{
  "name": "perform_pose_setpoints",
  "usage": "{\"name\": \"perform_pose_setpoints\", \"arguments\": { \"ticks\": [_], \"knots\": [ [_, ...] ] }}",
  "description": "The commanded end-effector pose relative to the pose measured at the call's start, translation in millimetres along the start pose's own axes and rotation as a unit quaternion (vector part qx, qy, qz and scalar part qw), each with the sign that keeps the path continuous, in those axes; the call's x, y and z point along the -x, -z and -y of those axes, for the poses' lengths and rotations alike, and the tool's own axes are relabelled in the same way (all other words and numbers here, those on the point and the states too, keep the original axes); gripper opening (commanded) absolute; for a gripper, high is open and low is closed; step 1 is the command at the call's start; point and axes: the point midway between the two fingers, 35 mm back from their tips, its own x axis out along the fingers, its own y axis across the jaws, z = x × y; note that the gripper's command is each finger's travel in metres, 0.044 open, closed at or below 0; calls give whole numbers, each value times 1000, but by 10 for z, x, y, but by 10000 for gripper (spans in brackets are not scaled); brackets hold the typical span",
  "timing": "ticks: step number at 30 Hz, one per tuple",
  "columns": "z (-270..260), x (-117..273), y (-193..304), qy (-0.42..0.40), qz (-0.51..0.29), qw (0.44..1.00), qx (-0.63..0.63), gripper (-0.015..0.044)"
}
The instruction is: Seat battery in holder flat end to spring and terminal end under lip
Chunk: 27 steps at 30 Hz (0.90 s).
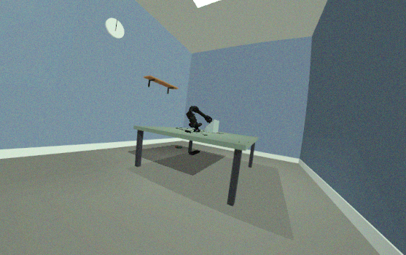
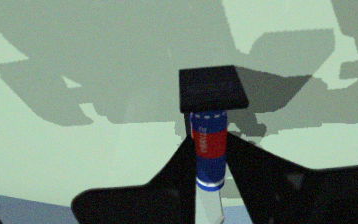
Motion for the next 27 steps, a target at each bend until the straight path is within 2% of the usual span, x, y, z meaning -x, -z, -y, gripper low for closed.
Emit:
{"name": "perform_pose_setpoints", "arguments": {
  "ticks": [1,27],
  "knots": [
    [-8,6,-33,-3,13,1000,-2,72],
    [-34,-38,-48,-10,69,998,4,72]
  ]
}}
